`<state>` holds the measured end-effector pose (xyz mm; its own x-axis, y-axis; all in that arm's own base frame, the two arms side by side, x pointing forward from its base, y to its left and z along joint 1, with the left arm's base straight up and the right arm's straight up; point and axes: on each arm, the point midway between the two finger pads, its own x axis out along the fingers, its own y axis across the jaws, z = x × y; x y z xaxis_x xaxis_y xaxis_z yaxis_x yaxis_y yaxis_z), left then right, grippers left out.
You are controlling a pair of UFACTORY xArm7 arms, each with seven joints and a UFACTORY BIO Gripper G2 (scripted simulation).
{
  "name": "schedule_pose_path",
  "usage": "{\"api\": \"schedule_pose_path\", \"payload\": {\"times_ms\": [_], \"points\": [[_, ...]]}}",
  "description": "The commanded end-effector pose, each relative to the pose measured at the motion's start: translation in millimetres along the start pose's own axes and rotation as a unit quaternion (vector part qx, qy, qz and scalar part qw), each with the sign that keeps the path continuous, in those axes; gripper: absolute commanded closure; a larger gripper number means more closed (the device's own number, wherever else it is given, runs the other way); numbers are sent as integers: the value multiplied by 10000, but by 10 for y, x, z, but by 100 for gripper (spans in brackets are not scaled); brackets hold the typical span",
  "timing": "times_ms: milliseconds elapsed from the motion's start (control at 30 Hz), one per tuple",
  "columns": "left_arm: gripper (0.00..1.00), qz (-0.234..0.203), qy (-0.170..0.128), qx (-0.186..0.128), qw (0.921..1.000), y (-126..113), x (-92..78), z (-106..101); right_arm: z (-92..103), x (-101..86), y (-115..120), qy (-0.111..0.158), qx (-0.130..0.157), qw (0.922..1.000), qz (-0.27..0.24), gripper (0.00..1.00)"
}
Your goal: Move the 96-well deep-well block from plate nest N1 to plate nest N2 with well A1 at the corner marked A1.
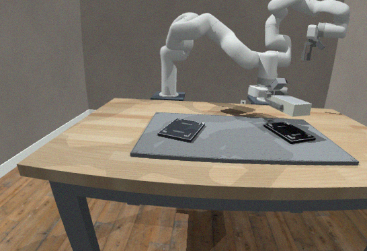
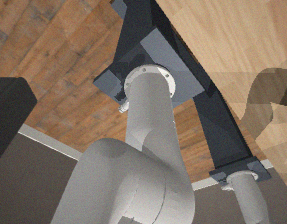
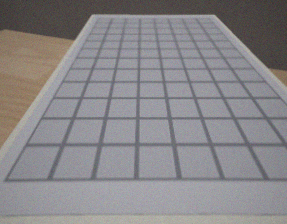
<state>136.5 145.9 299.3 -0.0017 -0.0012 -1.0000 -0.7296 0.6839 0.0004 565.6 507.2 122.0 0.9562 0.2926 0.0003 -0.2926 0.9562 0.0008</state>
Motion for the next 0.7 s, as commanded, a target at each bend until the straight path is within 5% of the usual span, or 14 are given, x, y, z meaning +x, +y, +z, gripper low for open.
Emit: {"api": "schedule_pose_path", "payload": {"times_ms": [0, 667], "points": [[0, -3, -9, 2, 10000, 0, -7, 4, 35, 61, 150, -22, 12, 10000, -7, 100], [0, -3, -9, 2, 10000, 0, -7, 4, 35, 72, 180, -22, 12, 10000, -7, 100]]}}
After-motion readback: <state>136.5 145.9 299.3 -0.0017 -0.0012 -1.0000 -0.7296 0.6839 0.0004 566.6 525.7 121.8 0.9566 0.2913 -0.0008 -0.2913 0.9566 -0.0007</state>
